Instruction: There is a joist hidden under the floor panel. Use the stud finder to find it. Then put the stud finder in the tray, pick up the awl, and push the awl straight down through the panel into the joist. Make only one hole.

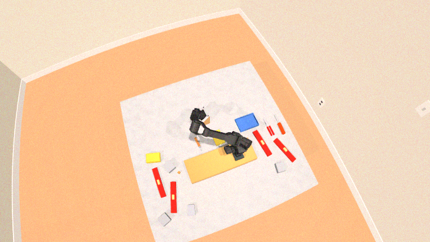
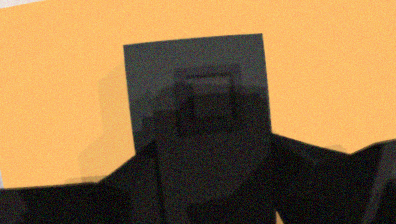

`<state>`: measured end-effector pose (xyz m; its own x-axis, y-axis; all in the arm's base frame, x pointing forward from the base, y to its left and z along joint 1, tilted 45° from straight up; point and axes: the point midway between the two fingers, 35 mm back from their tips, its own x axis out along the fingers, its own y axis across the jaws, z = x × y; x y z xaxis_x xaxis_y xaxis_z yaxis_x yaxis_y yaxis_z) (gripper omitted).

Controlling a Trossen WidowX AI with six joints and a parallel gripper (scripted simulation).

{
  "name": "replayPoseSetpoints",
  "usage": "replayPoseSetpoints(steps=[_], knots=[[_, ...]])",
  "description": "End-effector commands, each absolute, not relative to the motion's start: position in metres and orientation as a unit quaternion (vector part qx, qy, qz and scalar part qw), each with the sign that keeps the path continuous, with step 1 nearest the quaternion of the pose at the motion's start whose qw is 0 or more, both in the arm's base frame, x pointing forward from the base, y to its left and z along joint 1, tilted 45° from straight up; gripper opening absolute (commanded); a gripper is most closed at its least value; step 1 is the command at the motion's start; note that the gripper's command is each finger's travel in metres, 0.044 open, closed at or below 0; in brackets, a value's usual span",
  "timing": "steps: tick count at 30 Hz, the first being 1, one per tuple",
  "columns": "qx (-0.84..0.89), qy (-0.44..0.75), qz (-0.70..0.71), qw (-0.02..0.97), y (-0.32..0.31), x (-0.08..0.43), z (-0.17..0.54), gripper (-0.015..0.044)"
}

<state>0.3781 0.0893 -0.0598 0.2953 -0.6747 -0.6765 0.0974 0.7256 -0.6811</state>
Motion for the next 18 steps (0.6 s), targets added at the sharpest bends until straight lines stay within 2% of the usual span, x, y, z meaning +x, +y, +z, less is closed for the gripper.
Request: replayPoseSetpoints(steps=[1,18], knots=[[-0.272,0.536,-0.256,0.757,0.079,0.377,-0.051,0.0000],[-0.274,0.536,-0.257,0.756,0.038,0.372,-0.013,0.0000]])
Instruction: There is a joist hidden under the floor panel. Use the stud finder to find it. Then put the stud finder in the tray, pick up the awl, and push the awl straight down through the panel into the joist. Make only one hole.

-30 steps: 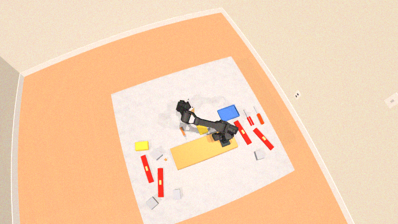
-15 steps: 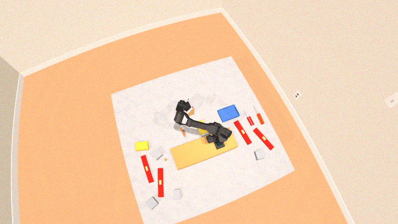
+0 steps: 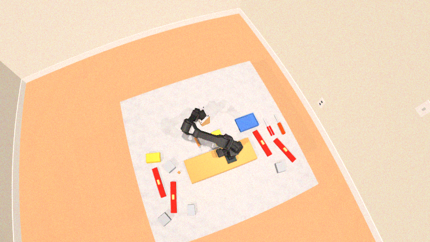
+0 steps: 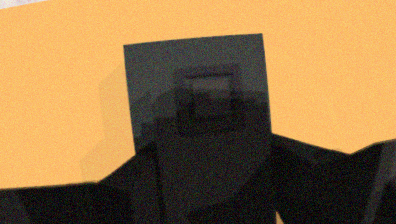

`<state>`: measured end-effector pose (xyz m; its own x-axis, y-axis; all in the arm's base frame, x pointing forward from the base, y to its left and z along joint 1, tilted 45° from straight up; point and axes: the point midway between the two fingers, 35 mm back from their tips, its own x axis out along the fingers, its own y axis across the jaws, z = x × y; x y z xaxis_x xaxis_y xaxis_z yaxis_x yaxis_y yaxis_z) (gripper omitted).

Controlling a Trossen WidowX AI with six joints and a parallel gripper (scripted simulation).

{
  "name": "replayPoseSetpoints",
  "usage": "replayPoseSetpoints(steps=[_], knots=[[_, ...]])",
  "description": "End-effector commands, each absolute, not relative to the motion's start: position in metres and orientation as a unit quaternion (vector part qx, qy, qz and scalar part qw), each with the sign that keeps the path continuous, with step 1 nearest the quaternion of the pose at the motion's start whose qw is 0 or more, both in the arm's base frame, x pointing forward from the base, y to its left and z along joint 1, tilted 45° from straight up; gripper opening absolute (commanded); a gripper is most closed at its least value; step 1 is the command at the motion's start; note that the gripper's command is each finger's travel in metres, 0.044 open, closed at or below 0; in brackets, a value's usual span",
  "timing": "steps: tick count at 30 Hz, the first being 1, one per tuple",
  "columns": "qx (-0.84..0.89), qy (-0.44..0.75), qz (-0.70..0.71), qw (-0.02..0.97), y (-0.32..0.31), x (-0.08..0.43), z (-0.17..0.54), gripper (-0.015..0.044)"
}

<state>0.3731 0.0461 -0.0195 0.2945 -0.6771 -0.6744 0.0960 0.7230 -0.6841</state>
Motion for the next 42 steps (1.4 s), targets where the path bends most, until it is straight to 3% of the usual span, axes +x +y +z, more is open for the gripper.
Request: replayPoseSetpoints(steps=[1,42], knots=[[-0.274,0.536,-0.257,0.756,0.035,0.371,-0.011,0.0000],[-0.277,0.536,-0.259,0.755,-0.062,0.359,0.083,0.0000]])
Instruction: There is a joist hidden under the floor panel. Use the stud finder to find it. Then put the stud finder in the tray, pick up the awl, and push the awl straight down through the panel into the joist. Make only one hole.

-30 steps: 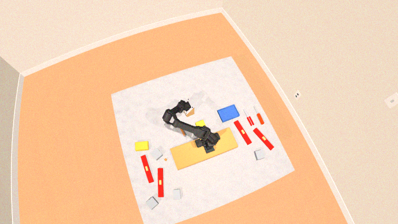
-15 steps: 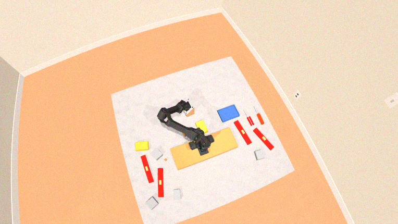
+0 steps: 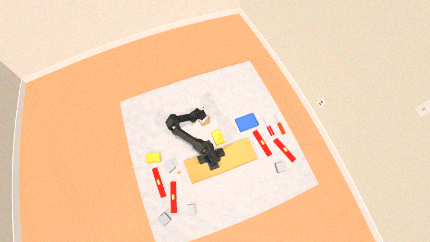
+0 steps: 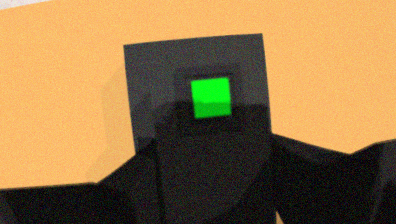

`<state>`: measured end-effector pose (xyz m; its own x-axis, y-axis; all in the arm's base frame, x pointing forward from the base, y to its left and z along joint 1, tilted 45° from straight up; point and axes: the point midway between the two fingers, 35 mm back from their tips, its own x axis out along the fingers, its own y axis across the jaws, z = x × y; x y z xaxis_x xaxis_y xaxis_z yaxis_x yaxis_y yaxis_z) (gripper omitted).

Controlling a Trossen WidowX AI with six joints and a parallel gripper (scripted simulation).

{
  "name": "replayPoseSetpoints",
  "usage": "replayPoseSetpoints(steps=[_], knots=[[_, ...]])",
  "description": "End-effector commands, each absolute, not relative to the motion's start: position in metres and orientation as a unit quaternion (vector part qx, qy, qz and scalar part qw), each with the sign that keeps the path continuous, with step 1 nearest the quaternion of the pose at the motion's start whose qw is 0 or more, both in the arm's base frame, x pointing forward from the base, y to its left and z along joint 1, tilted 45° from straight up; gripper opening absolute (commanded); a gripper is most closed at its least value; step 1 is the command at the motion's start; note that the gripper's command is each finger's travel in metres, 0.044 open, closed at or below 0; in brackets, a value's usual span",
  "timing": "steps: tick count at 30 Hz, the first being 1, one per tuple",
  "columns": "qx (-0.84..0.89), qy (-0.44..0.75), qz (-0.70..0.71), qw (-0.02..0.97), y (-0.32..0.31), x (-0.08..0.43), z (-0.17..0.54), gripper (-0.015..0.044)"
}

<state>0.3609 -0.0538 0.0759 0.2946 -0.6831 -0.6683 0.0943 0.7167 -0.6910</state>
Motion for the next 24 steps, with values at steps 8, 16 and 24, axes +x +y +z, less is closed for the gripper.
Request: replayPoseSetpoints(steps=[8,16,24], knots=[[-0.278,0.535,-0.259,0.754,-0.081,0.357,0.101,0.0000],[-0.278,0.535,-0.260,0.754,-0.099,0.355,0.120,0.0000],[-0.279,0.535,-0.260,0.754,-0.118,0.352,0.139,0.0000]])
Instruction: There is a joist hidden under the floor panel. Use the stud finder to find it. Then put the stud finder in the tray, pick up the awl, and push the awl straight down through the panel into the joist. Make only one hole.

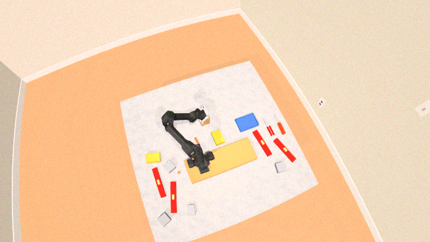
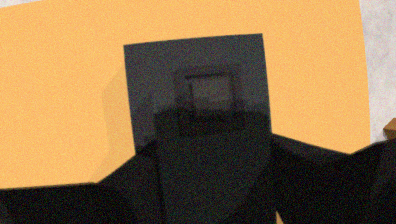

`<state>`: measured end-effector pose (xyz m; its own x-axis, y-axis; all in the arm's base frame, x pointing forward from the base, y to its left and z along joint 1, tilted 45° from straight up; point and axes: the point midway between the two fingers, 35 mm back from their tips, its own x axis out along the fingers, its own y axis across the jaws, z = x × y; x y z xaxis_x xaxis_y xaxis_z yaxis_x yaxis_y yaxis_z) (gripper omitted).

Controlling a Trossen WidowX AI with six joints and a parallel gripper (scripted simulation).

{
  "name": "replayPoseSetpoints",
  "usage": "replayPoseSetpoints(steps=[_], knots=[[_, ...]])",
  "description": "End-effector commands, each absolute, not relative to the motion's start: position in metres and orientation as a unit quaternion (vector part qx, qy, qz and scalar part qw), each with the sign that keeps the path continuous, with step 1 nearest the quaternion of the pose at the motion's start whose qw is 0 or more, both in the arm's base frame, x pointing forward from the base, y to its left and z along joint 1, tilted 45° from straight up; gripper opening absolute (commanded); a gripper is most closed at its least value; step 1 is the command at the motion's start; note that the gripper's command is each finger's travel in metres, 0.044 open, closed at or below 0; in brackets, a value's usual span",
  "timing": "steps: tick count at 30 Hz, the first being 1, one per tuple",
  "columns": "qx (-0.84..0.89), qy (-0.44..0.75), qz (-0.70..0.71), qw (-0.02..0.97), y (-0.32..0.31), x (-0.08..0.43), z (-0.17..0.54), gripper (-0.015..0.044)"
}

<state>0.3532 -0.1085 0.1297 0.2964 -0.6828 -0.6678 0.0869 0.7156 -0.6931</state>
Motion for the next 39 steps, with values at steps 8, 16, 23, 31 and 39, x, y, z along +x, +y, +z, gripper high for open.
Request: replayPoseSetpoints(steps=[8,16,23,31,39], knots=[[-0.279,0.534,-0.261,0.754,-0.137,0.350,0.157,0.0000],[-0.280,0.534,-0.261,0.754,-0.150,0.348,0.170,0.0000],[-0.278,0.534,-0.259,0.756,-0.146,0.349,0.167,0.0000],[-0.276,0.535,-0.259,0.755,-0.135,0.351,0.179,0.0000],[-0.275,0.536,-0.258,0.755,-0.107,0.351,0.208,0.0000]])
